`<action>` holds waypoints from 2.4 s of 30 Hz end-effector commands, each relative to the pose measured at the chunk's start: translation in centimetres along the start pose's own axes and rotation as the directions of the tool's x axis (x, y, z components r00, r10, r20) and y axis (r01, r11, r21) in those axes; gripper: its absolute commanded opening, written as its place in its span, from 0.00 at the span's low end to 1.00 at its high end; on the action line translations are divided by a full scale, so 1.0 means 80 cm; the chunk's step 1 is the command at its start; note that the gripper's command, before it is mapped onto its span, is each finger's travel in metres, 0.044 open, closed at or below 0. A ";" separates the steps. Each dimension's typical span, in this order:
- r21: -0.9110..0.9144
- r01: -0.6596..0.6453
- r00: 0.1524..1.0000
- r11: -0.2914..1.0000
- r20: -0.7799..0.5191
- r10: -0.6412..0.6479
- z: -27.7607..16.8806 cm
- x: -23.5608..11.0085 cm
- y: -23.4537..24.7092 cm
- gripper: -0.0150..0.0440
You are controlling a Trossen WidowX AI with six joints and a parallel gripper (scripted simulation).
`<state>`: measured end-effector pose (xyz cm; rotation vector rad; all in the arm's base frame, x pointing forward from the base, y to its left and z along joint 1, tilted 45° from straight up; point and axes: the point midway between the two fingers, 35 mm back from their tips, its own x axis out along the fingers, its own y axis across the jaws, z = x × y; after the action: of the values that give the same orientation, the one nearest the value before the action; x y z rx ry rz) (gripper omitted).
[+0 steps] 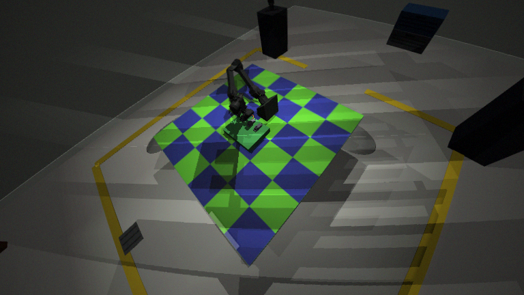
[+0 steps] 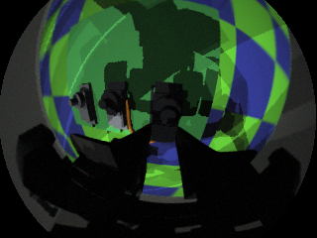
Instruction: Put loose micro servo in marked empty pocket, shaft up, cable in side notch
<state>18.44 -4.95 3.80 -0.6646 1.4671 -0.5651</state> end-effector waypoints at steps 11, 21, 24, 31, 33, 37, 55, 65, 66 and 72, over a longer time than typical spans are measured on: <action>-0.005 0.002 1.000 1.000 0.005 -0.002 0.001 0.017 0.000 0.25; -0.005 0.002 1.000 1.000 0.005 -0.002 0.000 0.024 0.000 0.34; -0.005 0.002 1.000 1.000 0.005 -0.002 0.000 0.025 0.000 0.48; -0.006 -0.001 1.000 1.000 0.005 0.001 0.000 0.004 0.001 0.57; -0.006 0.000 1.000 1.000 0.005 0.000 -0.003 -0.012 0.001 0.57; -0.005 0.001 1.000 1.000 0.005 -0.001 -0.004 -0.019 0.002 0.57; -0.002 -0.001 1.000 1.000 0.008 0.001 0.136 -0.101 0.001 1.00; -0.002 0.003 1.000 1.000 0.013 -0.003 0.126 -0.155 -0.002 1.00; -0.002 0.003 1.000 1.000 0.013 -0.003 0.126 -0.155 -0.002 1.00; -0.002 0.003 1.000 1.000 0.013 -0.003 0.126 -0.155 -0.002 1.00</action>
<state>28.07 4.19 12.45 -0.6778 1.4547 -0.5606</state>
